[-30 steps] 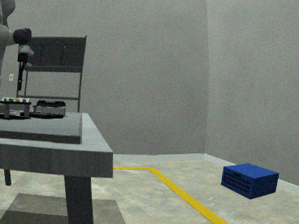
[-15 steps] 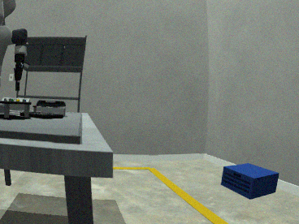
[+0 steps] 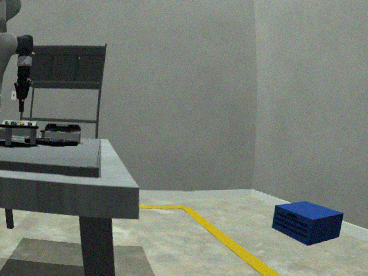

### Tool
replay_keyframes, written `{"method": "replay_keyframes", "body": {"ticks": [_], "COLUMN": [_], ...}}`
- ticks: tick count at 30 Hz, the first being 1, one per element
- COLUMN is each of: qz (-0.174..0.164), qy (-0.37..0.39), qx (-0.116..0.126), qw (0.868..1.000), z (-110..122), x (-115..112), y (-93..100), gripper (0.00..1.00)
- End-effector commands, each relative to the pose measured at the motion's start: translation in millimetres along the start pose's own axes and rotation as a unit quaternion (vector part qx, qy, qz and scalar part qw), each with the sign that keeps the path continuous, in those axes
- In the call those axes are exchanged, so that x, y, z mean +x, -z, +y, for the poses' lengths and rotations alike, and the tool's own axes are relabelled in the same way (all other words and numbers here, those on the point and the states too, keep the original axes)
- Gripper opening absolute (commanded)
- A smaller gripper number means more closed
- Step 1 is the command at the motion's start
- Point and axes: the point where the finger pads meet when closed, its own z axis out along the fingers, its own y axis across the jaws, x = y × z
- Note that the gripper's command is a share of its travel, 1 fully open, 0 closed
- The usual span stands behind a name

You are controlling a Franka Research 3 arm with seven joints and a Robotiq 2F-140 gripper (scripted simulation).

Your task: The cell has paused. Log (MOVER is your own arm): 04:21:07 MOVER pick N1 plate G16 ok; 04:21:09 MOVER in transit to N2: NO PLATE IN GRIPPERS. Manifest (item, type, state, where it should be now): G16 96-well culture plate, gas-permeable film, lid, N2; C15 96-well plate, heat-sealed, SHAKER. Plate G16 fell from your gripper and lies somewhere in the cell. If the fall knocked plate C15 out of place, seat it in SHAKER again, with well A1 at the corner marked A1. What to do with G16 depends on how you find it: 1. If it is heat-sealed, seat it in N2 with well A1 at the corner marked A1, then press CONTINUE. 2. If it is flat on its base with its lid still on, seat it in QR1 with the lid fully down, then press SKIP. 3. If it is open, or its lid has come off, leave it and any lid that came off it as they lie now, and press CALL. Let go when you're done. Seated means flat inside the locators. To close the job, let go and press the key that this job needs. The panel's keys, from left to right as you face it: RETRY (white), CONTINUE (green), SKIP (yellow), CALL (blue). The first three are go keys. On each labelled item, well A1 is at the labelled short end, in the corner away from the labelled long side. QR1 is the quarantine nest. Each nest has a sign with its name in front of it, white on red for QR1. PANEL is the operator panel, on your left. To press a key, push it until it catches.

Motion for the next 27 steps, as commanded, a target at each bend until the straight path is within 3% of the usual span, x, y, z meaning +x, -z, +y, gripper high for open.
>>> {"method": "replay_keyframes", "body": {"ticks": [1, 9, 27], "qz": [0.008, 0.016, 0.038], "qy": [0.137, 0.231, 0.232], "qx": [0.024, 0.042, 0.048], "qw": [0.99, 0.972, 0.971], "z": [0.1, 0.4, 2.0], "x": [2.5, 2.0, -1.3], "y": [-0.2, -0.3, -1.5], "gripper": [0.1, 0.1, 0.1]}}
